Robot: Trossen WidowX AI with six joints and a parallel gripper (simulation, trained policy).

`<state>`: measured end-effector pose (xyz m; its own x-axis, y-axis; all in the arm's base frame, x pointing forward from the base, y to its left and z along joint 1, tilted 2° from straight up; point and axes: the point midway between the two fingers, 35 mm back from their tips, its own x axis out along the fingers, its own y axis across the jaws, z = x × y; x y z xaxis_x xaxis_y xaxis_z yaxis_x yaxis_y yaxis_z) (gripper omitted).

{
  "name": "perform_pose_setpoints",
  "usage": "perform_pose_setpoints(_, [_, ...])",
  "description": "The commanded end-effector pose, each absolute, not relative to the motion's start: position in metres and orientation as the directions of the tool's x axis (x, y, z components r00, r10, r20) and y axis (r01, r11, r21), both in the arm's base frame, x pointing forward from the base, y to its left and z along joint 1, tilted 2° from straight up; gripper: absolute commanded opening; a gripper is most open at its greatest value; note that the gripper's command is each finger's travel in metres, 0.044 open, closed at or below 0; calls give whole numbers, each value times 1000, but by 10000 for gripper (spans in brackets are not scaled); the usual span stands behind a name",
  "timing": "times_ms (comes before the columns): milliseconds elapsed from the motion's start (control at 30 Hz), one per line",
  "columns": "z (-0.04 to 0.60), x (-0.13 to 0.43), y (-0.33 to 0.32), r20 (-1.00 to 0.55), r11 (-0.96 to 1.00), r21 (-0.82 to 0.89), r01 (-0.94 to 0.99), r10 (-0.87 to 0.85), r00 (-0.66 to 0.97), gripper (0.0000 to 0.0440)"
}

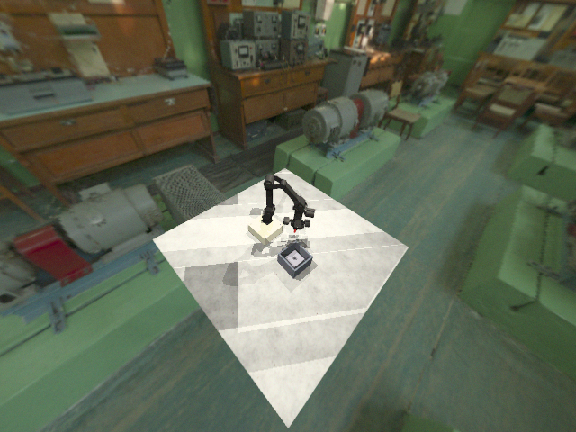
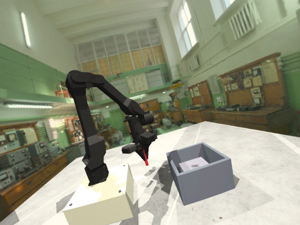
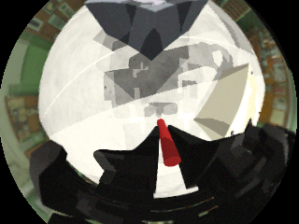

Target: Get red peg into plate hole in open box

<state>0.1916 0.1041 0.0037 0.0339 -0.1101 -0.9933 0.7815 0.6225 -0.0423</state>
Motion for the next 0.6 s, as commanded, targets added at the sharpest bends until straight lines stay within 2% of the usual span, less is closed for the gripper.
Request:
perform_pose_setpoints(0, [16,199,101,-990,643,-27,765,-123,69,0])
perform_pose_setpoints(567, [84,247,74,-962,694,21,719,-181,203,0])
